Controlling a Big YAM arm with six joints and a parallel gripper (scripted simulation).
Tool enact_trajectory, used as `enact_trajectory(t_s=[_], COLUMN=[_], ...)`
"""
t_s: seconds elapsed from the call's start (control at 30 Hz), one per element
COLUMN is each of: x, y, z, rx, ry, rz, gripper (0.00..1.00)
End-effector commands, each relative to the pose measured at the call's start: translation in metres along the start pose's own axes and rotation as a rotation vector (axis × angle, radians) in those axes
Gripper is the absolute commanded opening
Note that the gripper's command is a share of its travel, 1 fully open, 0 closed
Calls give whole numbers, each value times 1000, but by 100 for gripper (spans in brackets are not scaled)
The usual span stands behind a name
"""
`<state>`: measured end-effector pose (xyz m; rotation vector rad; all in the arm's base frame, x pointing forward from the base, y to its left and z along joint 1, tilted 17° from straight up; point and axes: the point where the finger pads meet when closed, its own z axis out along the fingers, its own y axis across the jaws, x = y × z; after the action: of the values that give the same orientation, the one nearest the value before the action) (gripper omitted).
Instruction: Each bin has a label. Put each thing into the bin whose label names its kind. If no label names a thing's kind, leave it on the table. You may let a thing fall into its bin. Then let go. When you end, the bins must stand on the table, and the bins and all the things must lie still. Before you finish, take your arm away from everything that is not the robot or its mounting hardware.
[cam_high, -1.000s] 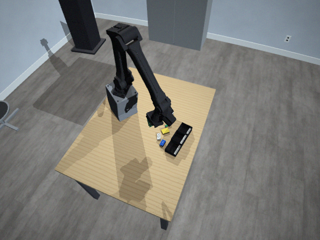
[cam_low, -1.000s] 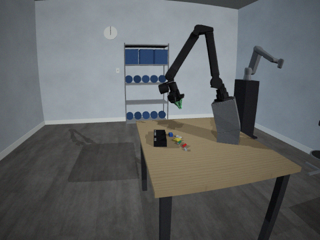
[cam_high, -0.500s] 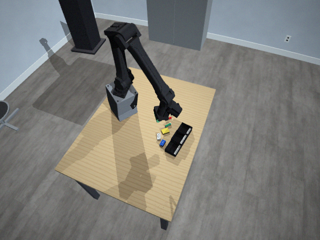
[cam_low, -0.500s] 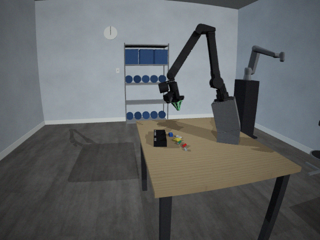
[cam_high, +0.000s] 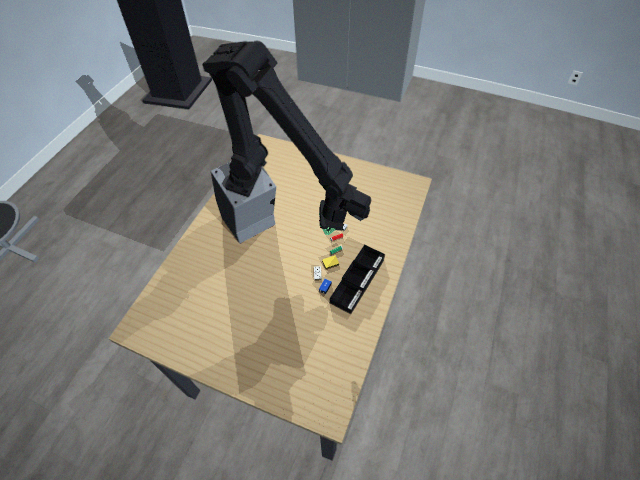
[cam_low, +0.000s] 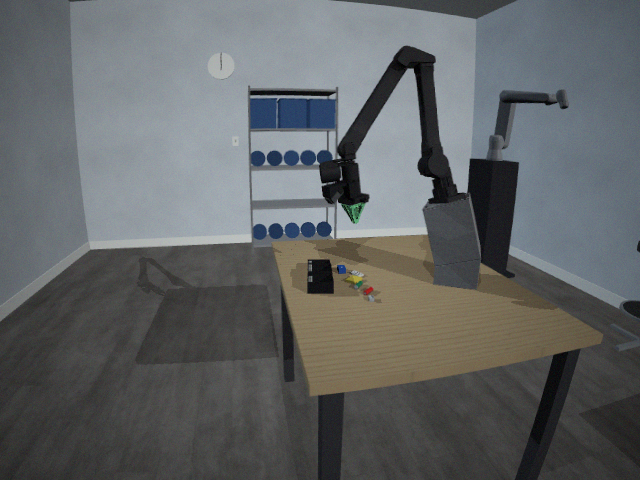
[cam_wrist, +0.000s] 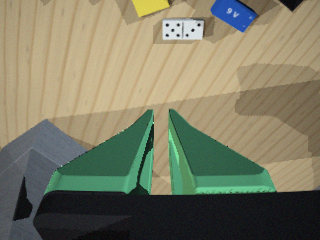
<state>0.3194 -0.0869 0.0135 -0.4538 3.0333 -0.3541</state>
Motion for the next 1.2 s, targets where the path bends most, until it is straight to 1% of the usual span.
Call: enact_trajectory(t_s=[0.0,0.13,0.17,0.23,0.27,0.33,0.37,0.4,0.47,0.53,0.6,0.8,0.9,0.93,1.17], x=[-18,-25,-30,-32,-37,-37,-41,-44,-44,-44,-44,-38,-38,-45,-39], y=[9,19,25,28,35,35,42,48,48,48,38,40,39,37,38], z=[-13,-16,-18,-19,-21,-21,-23,-25,-25,-25,-27,-23,-23,-28,-24], rx=[24,20,12,11,1,1,-9,-16,-17,-17,-12,-16,-15,-15,-15], ry=[-67,-102,-112,-130,-140,-140,-161,-169,-188,-188,-188,-179,-179,-192,-182], rz=[144,221,240,280,300,300,349,369,411,411,436,431,434,432,418], gripper=[8,8,8,8,8,8,8,8,8,8,8,8,8,8,8])
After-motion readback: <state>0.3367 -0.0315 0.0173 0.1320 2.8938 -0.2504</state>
